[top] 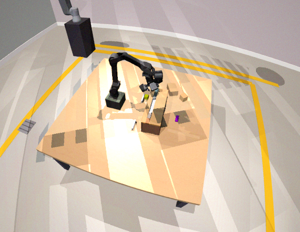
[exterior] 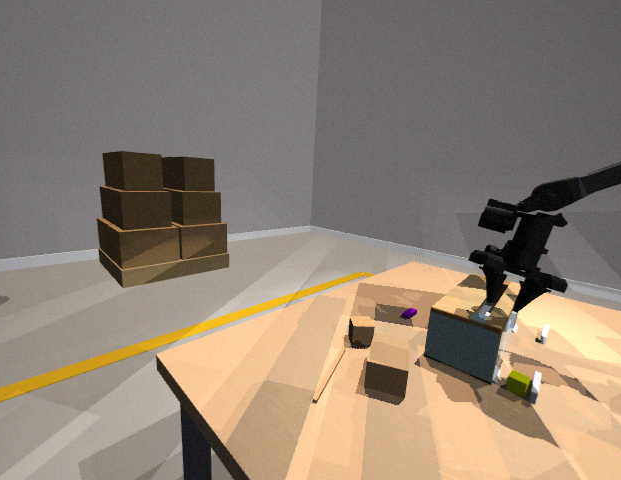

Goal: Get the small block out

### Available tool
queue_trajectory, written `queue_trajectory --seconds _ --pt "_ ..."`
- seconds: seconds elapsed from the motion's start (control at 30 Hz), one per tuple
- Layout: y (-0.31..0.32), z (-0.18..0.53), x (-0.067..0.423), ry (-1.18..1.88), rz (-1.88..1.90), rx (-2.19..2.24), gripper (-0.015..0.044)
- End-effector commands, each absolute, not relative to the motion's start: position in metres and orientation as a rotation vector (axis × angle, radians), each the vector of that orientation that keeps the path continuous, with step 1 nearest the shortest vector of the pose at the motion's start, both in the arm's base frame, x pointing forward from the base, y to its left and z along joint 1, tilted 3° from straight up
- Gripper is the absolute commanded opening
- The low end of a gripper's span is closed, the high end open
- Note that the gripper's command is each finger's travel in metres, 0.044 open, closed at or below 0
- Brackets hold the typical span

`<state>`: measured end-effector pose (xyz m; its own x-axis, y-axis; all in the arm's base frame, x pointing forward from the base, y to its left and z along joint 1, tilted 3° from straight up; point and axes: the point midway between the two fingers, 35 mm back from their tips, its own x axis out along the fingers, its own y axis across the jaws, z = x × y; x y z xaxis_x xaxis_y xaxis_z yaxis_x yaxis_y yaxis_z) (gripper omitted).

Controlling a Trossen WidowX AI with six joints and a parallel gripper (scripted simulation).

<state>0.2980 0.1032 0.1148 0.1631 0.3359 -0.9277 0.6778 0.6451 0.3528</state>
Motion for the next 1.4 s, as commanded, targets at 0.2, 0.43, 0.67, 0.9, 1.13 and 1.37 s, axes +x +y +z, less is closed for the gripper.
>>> queue_trajectory --seconds 0.2,0.43,0.67,0.9,1.13,1.37 --pt "0.119 0.113 0.28 1.263 0.455 -0.177 0.0285" --pt "0.125 0.114 0.272 1.097 0.753 -0.687 0.0285" --pt "0.129 0.114 0.266 0.928 0.965 -1.094 0.0285" --pt "0.133 0.115 0.26 0.726 1.159 -1.497 0.0285" --pt "0.137 0.116 0.254 0.491 1.337 -1.888 0.0285" --pt "0.141 0.117 0.248 0.214 1.49 -2.273 0.0285"
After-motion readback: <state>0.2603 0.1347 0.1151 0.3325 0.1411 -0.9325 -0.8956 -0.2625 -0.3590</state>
